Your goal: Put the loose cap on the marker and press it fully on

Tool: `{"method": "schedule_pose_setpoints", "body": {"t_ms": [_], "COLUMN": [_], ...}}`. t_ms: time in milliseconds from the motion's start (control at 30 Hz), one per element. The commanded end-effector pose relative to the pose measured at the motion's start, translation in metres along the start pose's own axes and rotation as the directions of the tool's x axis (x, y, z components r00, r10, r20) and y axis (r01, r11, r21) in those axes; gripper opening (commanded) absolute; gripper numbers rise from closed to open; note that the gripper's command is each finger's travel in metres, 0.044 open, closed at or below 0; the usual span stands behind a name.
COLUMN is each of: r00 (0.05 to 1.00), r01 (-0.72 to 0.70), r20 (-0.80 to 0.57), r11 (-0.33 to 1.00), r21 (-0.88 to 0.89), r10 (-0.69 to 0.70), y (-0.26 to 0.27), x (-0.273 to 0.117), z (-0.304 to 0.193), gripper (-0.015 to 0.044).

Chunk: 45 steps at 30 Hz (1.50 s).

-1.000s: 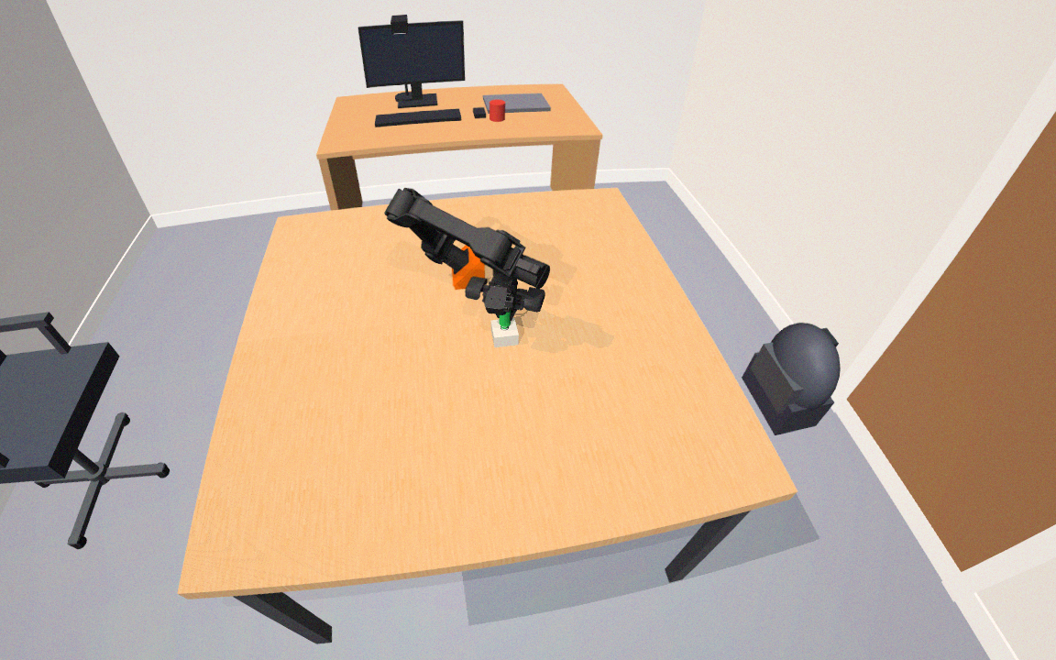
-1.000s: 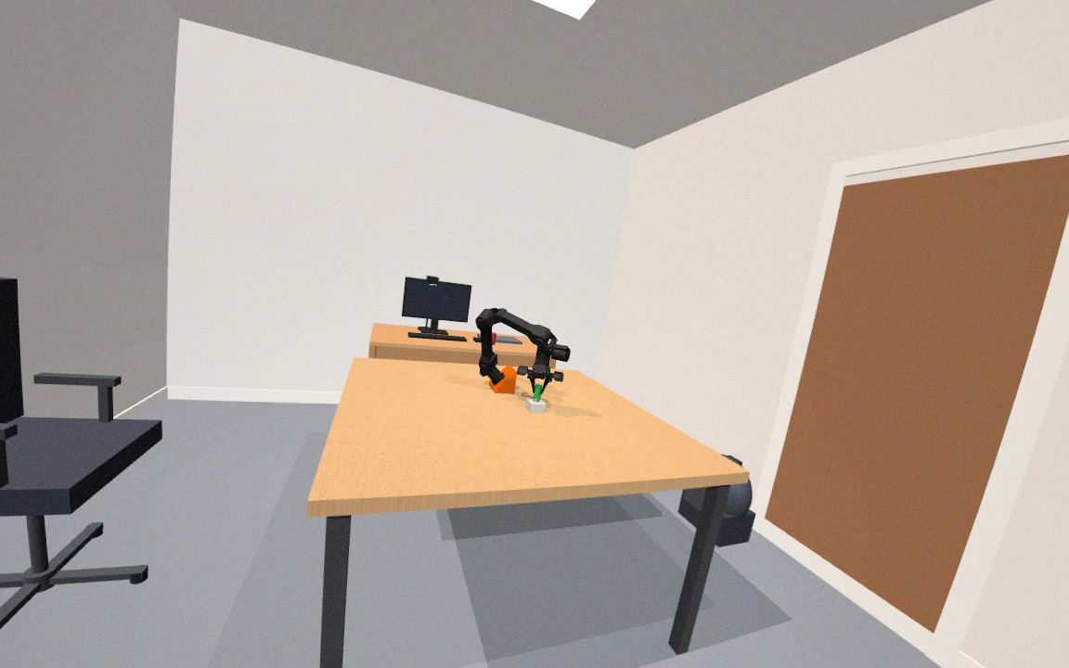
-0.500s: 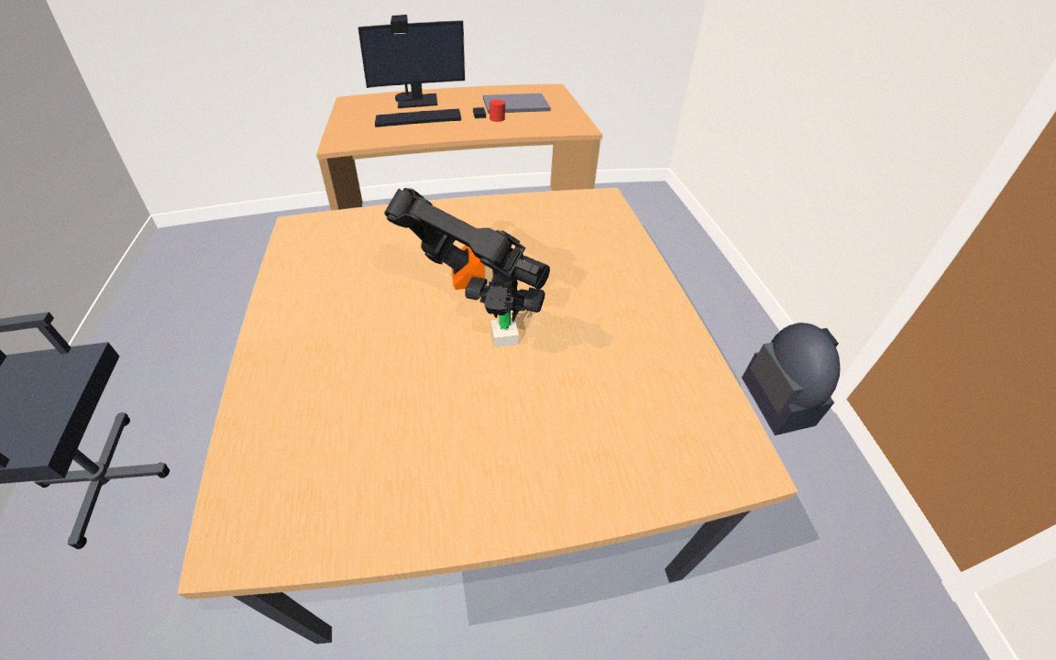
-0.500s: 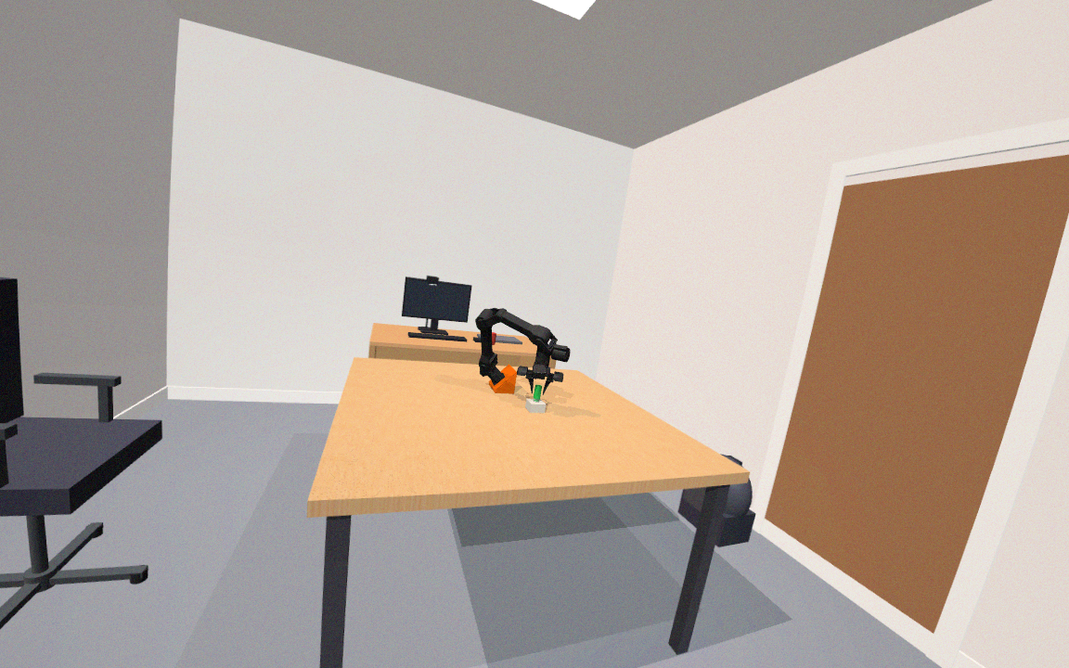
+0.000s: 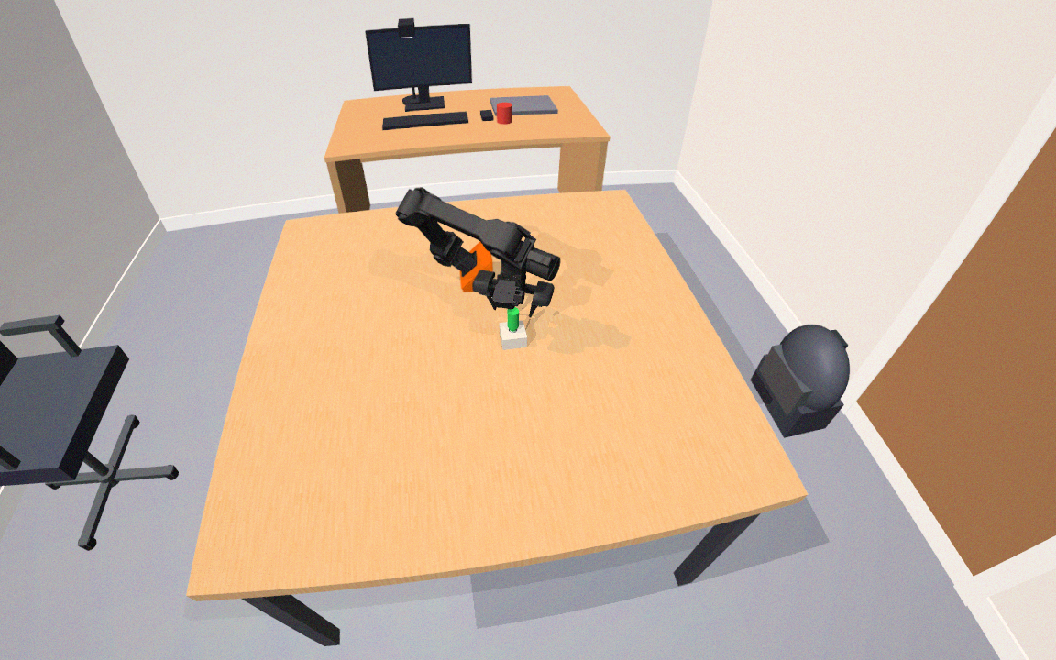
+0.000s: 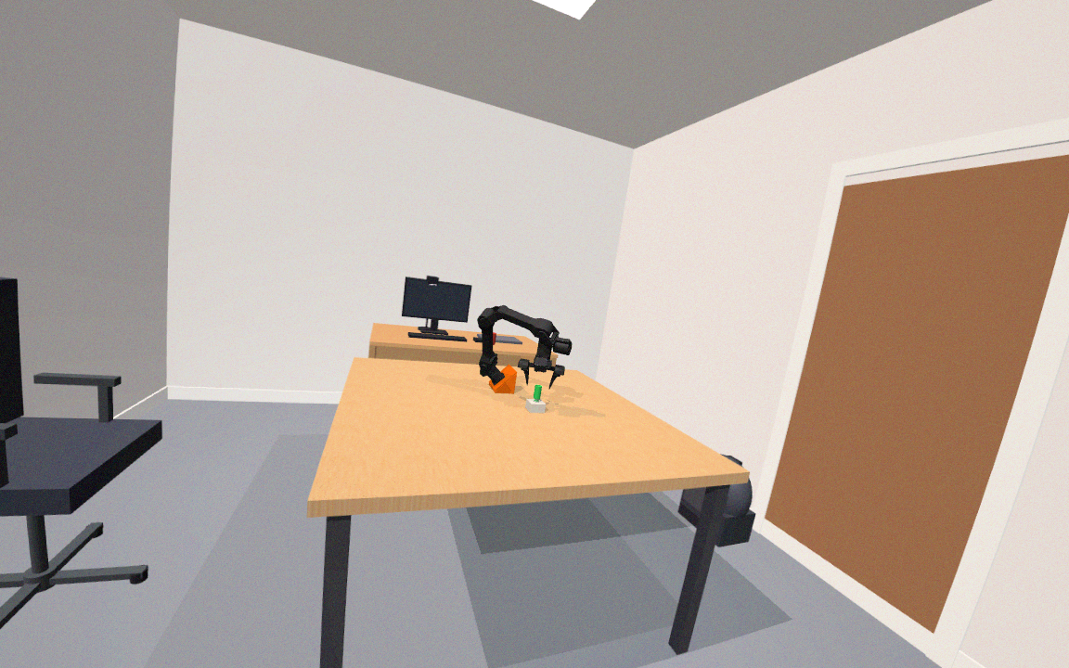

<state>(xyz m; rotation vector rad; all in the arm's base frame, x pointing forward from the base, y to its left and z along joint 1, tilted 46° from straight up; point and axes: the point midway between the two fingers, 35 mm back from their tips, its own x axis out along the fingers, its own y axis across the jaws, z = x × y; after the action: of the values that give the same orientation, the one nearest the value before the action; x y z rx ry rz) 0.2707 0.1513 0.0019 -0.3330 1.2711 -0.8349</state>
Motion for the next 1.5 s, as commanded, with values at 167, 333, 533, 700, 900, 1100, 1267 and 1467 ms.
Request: {"method": "schedule_pose_setpoints", "body": {"t_ms": [167, 333, 533, 700, 900, 1100, 1267, 1467], "r00": [1.000, 1.000, 1.000, 1.000, 1.000, 1.000, 1.000, 1.000], "r01": [-0.014, -0.010, -0.009, -0.009, -0.009, -0.009, -0.009, -0.008], "r20": [0.004, 0.008, 0.009, 0.009, 0.009, 0.009, 0.009, 0.009], "r11": [1.000, 0.928, 0.905, 0.905, 0.905, 0.905, 0.905, 0.905], "r21": [-0.012, -0.373, -0.426, -0.426, -0.426, -0.426, -0.426, -0.426], "r10": [0.014, 0.014, 0.014, 0.014, 0.014, 0.014, 0.014, 0.014], "y": [0.000, 0.000, 0.000, 0.000, 0.000, 0.000, 0.000, 0.000], "x": [-0.044, -0.037, -0.036, -0.036, -0.036, -0.035, -0.031, -0.022], "z": [-0.003, -0.002, -0.002, -0.002, -0.002, -0.002, -0.002, -0.002], "gripper": [0.0414, 0.0282, 0.0125, 0.0000, 0.0000, 0.0000, 0.0000, 0.0000]}}
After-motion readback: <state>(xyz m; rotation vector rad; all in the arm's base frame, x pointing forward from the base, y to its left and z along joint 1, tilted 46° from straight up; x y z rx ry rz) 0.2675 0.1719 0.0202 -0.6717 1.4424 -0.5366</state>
